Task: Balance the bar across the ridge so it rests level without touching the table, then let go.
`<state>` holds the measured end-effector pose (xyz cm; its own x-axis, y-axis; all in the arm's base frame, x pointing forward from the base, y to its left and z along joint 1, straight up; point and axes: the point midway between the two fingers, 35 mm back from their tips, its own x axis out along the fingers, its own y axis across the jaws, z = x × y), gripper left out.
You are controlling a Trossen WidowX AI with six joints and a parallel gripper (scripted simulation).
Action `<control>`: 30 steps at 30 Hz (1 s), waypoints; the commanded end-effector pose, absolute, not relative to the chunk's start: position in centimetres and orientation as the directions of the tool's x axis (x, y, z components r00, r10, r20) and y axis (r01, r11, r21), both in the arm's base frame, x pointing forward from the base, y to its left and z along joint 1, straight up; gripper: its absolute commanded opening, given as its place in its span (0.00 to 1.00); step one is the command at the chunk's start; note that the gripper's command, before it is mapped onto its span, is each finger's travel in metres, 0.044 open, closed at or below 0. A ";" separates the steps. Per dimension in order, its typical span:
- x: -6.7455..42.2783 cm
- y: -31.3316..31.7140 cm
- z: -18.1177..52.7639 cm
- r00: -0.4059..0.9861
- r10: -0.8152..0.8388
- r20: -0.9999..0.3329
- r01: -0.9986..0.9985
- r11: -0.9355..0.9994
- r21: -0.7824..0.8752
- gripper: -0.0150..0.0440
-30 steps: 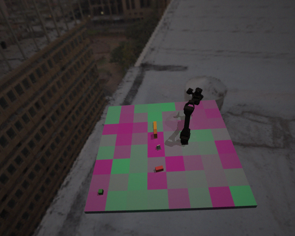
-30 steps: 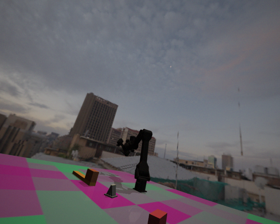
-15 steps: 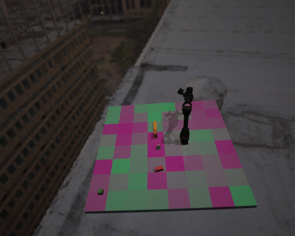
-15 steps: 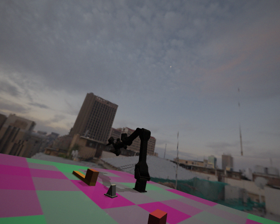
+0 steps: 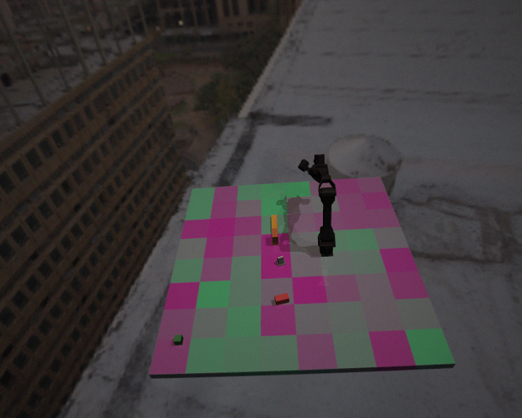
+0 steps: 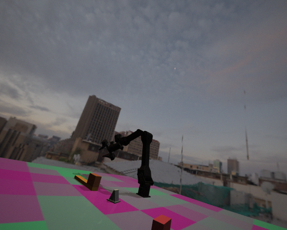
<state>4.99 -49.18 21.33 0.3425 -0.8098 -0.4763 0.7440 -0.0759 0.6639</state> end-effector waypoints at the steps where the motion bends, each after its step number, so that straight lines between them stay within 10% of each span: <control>1: 7.5 -48.5 21.0 0.365 -0.771 -0.521 0.743 -0.097 0.663 0.79; 30: 22.7 -37.2 17.1 0.398 -0.373 -0.838 0.855 -0.180 0.487 0.79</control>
<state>21.57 -38.50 17.10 0.4117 -0.4074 -0.8152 0.8401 -0.1768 0.5127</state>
